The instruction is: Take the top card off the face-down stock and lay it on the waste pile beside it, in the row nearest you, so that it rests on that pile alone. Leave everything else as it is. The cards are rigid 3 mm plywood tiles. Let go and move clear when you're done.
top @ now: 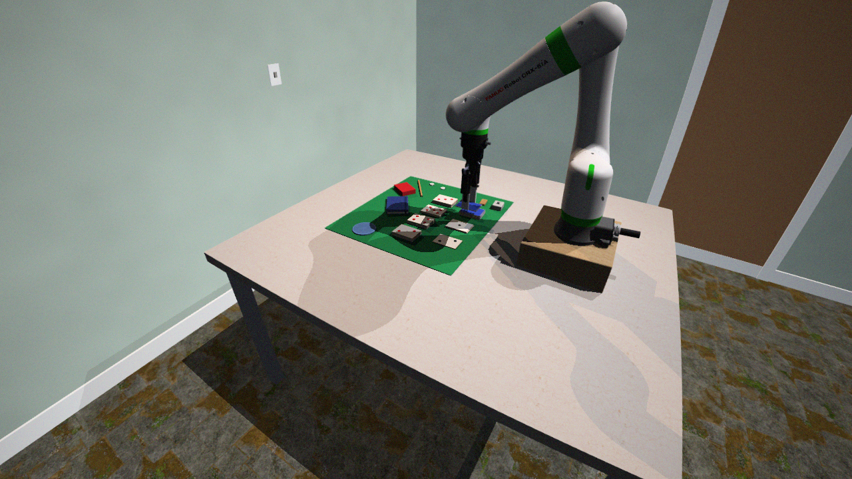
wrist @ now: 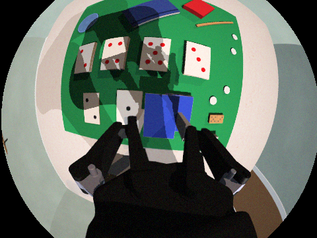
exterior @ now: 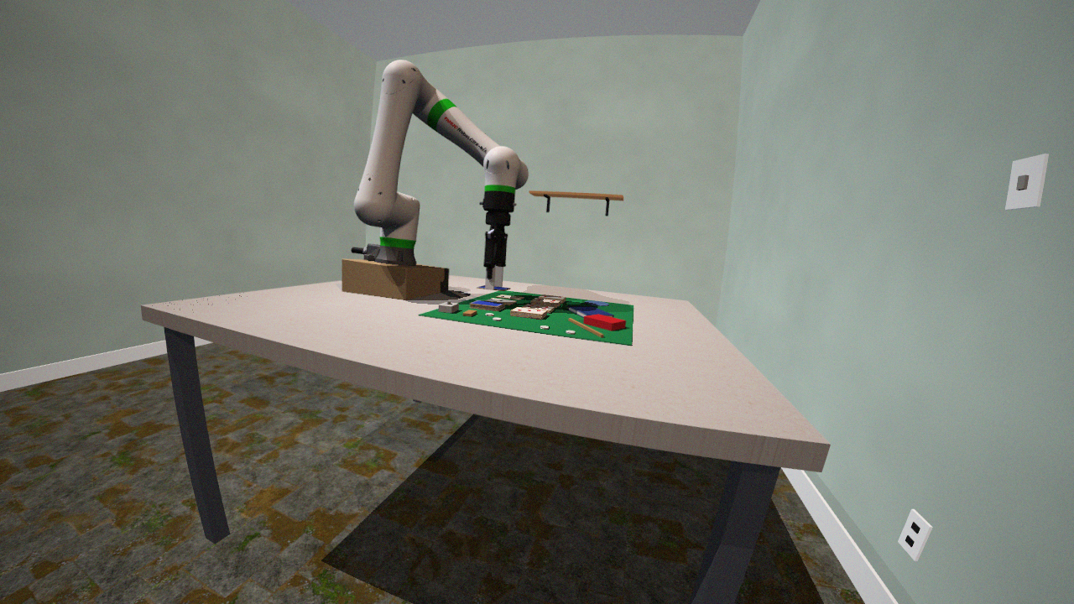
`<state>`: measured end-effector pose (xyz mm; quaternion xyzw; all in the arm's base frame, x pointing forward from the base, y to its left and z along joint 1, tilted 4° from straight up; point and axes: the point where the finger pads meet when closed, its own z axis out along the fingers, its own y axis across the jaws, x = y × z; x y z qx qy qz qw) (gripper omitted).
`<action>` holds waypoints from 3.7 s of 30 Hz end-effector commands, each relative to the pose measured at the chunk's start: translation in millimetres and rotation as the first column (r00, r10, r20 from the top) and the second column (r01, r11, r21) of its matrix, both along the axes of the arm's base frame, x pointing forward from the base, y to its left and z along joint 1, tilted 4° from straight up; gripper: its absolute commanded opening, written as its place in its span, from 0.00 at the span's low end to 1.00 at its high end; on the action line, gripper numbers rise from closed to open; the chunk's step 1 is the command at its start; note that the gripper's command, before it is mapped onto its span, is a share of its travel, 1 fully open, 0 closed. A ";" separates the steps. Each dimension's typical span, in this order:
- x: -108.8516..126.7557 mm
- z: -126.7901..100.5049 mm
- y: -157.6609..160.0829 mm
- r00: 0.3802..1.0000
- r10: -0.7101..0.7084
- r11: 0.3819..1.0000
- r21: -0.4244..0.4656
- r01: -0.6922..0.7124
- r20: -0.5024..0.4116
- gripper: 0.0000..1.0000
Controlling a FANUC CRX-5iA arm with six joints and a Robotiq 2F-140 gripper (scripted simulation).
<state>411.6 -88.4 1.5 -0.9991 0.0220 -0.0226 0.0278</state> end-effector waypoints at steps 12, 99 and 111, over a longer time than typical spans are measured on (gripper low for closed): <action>3.1 3.9 65.6 1.000 -0.010 1.000 -0.001 0.010 0.000 0.43; 5.8 -42.6 79.8 1.000 -0.012 1.000 -0.001 0.012 0.000 0.43; 5.8 -43.7 79.9 1.000 -0.012 1.000 -0.001 0.012 0.000 0.43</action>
